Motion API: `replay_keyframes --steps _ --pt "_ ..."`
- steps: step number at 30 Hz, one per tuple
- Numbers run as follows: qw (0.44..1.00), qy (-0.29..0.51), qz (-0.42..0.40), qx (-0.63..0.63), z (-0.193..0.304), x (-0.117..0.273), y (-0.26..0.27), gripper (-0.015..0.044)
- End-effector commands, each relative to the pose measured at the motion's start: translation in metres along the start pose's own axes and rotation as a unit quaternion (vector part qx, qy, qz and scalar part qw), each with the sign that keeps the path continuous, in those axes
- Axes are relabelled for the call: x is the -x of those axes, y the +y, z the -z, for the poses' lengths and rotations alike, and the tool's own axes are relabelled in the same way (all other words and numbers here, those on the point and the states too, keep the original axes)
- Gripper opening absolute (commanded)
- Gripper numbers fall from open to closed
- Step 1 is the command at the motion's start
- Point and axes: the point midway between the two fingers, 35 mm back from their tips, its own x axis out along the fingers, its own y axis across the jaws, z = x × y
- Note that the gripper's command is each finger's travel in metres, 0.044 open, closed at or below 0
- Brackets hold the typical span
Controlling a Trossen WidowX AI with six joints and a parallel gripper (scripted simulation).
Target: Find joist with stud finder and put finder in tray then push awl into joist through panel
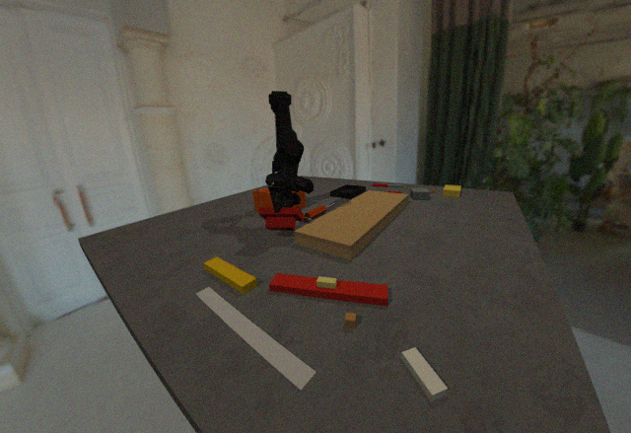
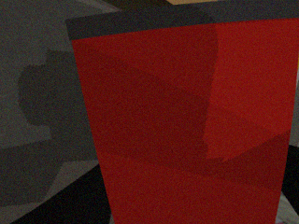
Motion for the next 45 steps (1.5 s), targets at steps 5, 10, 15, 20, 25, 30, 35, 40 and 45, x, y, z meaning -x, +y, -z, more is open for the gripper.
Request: replay_keyframes --steps 5,10,15,20,25,30,35,40,45 --pt "1.0 0.003 0.026 -0.003 0.0001 -0.0009 0.0001 0.0" --pt "0.999 0.003 0.04 -0.004 0.0 -0.0012 0.001 0.0" --pt "0.999 0.003 0.054 -0.005 0.0 -0.0012 0.0019 0.0" --pt "0.998 0.002 0.068 -0.007 0.0001 -0.0008 0.0028 0.0" --pt "0.997 0.002 0.081 -0.008 0.0003 -0.0002 0.0038 0.0" --pt "0.995 0.002 0.095 -0.01 0.0007 0.0007 0.0047 0.0" --pt "0.994 0.001 0.108 -0.012 0.0012 0.0019 0.0057 0.0" --pt "0.994 0.001 0.107 -0.012 0.001 0.0003 0.0068 0.0" --pt "0.994 0.001 0.107 -0.011 0.0005 -0.0028 0.0091 0.0"
